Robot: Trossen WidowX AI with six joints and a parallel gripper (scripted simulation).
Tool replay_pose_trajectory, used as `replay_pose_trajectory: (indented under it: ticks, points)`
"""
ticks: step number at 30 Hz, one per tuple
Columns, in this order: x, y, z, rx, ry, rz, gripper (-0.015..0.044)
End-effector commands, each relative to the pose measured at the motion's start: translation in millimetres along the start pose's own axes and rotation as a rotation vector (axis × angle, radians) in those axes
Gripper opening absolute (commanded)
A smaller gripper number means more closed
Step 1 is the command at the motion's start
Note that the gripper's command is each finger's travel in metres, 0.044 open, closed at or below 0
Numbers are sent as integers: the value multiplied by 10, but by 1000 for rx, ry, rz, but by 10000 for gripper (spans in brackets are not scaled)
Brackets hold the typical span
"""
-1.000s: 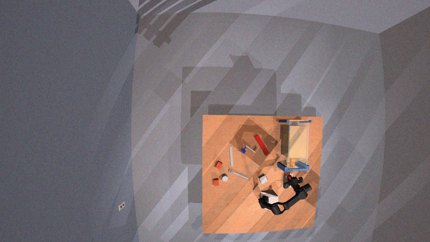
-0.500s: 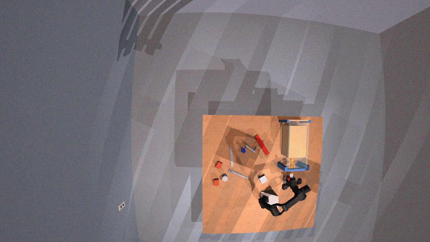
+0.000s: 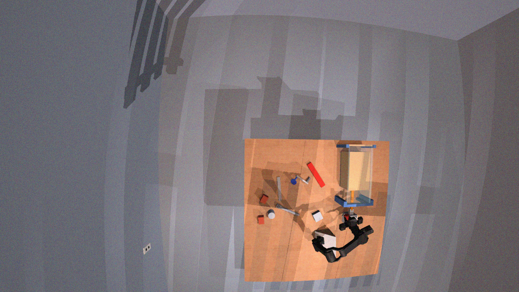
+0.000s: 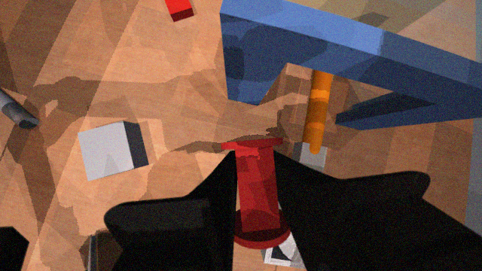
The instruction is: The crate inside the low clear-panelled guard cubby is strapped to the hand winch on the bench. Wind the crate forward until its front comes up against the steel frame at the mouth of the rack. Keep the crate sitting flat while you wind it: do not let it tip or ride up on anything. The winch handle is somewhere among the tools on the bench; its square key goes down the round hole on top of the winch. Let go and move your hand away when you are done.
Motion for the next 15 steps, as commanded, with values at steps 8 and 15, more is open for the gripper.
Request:
replay_pose_trajectory:
  ticks: [8, 15]
  points:
    - [84, 36, -188, 23, -20, 5, 0]
    - [114, 67, -260, 24, -20, 5, 0]
Point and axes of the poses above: the point midway between the two fingers, 35 mm back from their tips, its own y axis back along the fingers, its own x axis across the jaws, z = x × y, the point moved 2 cm from there along y, back along the fingers, and after that the axes turned 14 degrees about -y, right-handed, at the moved point
